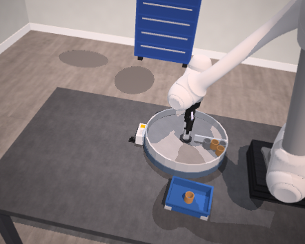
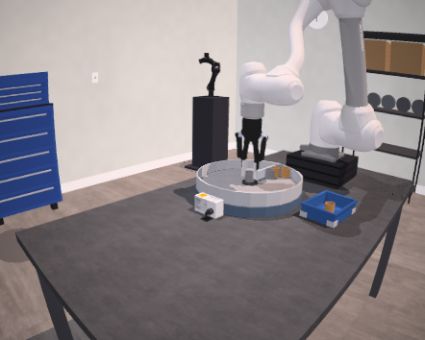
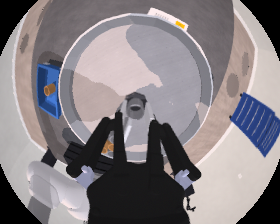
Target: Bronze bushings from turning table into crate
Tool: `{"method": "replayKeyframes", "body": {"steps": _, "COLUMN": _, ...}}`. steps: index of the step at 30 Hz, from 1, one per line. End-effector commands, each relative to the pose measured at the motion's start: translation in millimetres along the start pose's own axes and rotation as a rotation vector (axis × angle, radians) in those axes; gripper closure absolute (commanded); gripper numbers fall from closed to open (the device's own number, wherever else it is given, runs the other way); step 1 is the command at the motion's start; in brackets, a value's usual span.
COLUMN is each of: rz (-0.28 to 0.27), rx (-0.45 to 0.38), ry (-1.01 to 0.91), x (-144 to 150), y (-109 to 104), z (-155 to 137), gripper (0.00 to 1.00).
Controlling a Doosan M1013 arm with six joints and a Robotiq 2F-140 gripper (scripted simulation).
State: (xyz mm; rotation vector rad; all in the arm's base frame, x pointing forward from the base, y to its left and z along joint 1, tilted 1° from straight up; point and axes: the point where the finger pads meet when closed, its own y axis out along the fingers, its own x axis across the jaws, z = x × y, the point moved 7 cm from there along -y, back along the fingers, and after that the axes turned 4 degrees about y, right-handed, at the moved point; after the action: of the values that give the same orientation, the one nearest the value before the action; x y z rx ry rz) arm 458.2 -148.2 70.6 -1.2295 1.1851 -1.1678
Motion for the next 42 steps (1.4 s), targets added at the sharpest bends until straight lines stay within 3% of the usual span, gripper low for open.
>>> {"method": "replayKeyframes", "body": {"steps": 1, "rz": 0.001, "rx": -0.001, "ry": -0.001, "x": 0.1, "y": 3.3, "z": -1.0, "gripper": 0.72}}
{"method": "replayKeyframes", "body": {"steps": 35, "rz": 0.001, "rx": -0.001, "ry": -0.001, "x": 0.1, "y": 3.2, "z": -1.0, "gripper": 0.72}}
{"method": "replayKeyframes", "body": {"steps": 42, "rz": 0.001, "rx": -0.001, "ry": -0.001, "x": 0.1, "y": -14.3, "z": -1.0, "gripper": 0.72}}
